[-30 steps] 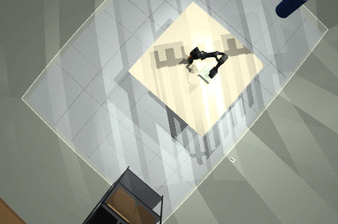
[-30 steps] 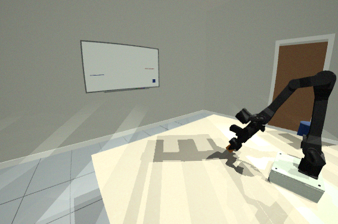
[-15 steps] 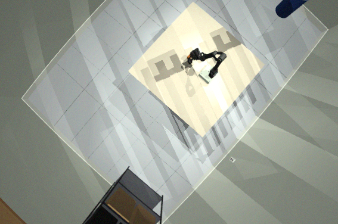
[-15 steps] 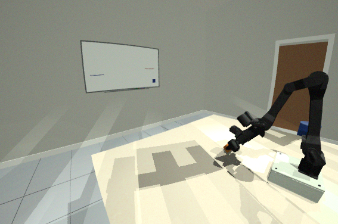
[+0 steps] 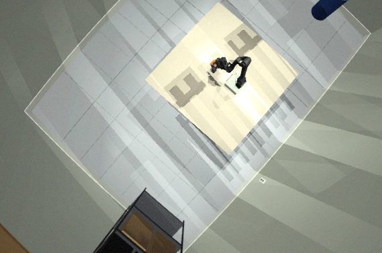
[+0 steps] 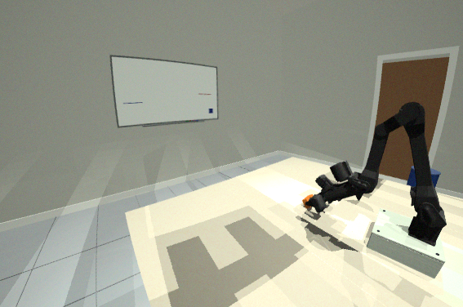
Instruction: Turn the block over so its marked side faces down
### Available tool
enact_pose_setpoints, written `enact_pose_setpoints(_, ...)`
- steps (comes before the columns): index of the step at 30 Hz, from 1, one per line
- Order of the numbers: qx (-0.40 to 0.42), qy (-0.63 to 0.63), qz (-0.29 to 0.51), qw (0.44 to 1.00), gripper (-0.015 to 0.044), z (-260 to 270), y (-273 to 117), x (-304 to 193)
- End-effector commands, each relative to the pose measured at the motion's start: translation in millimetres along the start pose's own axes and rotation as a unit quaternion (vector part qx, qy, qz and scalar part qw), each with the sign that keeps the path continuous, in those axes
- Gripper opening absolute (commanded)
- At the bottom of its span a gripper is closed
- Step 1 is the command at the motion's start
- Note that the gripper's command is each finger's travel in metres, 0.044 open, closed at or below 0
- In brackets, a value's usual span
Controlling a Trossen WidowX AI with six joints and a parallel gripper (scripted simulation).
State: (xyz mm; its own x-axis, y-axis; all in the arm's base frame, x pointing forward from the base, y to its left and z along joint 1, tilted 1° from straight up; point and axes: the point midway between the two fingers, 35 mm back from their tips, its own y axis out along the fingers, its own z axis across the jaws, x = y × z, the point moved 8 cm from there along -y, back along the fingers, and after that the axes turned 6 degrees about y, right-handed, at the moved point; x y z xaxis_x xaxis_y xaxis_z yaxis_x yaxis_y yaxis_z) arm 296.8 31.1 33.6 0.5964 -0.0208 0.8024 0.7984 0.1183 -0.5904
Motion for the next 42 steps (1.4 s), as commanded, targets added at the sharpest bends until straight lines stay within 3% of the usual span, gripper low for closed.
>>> enact_pose_setpoints(1,0.002,0.003,-0.011,1.000,0.0000,-1.4,0.5,-16.9)
enact_pose_setpoints(18,0.013,0.001,-0.114,0.993,0.0000,-2.5,-16.5,-36.9)
enact_pose_setpoints(36,0.013,0.001,-0.115,0.993,0.0000,-2.5,-16.8,-37.1)
enact_pose_setpoints(42,0.013,0.001,-0.115,0.993,0.0157,-2.5,-16.8,-37.1)
